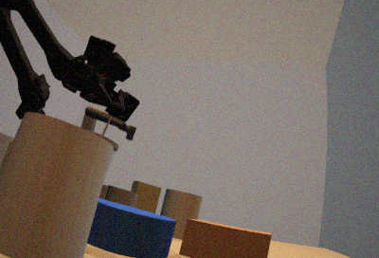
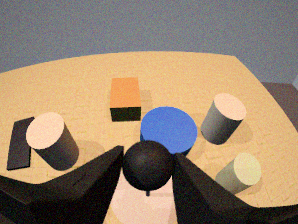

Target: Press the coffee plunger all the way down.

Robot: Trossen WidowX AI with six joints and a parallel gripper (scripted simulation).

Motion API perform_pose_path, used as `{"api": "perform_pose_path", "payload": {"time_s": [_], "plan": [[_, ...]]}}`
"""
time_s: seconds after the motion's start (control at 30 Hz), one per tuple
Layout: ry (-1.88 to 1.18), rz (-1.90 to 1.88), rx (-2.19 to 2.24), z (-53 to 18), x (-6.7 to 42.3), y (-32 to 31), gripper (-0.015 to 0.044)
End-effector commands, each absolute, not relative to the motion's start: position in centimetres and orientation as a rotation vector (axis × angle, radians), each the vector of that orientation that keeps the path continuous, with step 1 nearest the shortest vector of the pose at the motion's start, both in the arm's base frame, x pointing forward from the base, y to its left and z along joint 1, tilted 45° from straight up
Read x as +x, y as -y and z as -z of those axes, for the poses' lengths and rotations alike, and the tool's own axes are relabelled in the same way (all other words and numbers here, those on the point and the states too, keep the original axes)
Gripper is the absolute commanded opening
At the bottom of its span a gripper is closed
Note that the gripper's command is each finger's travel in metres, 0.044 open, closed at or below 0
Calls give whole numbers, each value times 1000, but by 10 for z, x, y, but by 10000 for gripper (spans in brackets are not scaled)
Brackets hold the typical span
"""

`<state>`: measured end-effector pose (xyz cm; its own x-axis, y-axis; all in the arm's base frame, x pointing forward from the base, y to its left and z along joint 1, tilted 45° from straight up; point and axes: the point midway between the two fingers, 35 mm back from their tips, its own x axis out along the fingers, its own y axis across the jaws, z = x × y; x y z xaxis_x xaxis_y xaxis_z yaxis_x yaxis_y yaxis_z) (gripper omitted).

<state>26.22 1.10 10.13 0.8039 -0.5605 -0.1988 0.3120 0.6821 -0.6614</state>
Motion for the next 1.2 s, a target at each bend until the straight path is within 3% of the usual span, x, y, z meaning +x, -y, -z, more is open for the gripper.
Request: {"api": "perform_pose_path", "payload": {"time_s": [0.0,1.17], "plan": [[-429,491,-668,-89,260,-4,122],[-401,496,-680,-76,269,15,122]]}}
